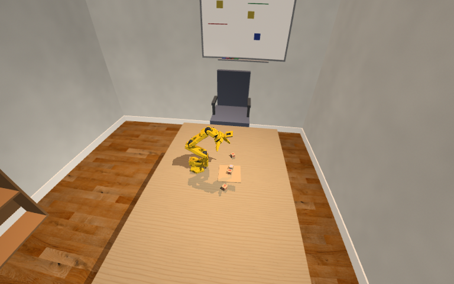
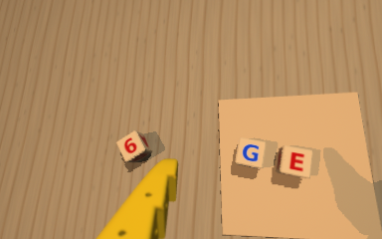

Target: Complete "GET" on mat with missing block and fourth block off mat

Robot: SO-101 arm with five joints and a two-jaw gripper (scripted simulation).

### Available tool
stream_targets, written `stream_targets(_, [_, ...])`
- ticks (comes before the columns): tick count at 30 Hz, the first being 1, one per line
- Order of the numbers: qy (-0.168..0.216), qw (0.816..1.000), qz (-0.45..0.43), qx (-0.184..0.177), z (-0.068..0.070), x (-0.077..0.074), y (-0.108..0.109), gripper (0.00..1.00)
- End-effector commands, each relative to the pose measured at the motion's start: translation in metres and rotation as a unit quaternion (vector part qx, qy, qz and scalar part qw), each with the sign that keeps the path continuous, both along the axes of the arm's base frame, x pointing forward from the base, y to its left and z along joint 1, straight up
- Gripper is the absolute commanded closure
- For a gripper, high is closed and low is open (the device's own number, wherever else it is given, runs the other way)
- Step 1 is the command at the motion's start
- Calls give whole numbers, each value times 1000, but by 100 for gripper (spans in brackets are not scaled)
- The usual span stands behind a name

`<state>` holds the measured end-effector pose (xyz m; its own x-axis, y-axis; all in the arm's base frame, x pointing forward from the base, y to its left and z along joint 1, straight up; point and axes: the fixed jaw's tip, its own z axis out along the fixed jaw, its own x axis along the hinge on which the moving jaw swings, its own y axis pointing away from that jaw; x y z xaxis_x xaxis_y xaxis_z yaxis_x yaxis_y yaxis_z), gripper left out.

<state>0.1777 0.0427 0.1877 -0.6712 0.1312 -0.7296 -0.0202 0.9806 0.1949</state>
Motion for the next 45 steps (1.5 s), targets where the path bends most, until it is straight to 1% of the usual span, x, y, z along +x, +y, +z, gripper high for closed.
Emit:
stream_targets(1, [-6,1000,-3,-15,4,-2,-7,0])
stream_targets(9, [2,1000,-4,-21,1,-3,-8,0])
stream_targets(18, [65,996,-5,-60,-20,-12,-21,0])
stream_targets(26, [73,995,-5,-64,-23,-13,-23,0])
stream_targets(35, [139,986,-1,-93,-42,-26,-34,0])
stream_targets(42, [144,985,0,-95,-43,-27,-35,0])
stream_targets(45, [154,983,1,-98,-46,-30,-37,0])
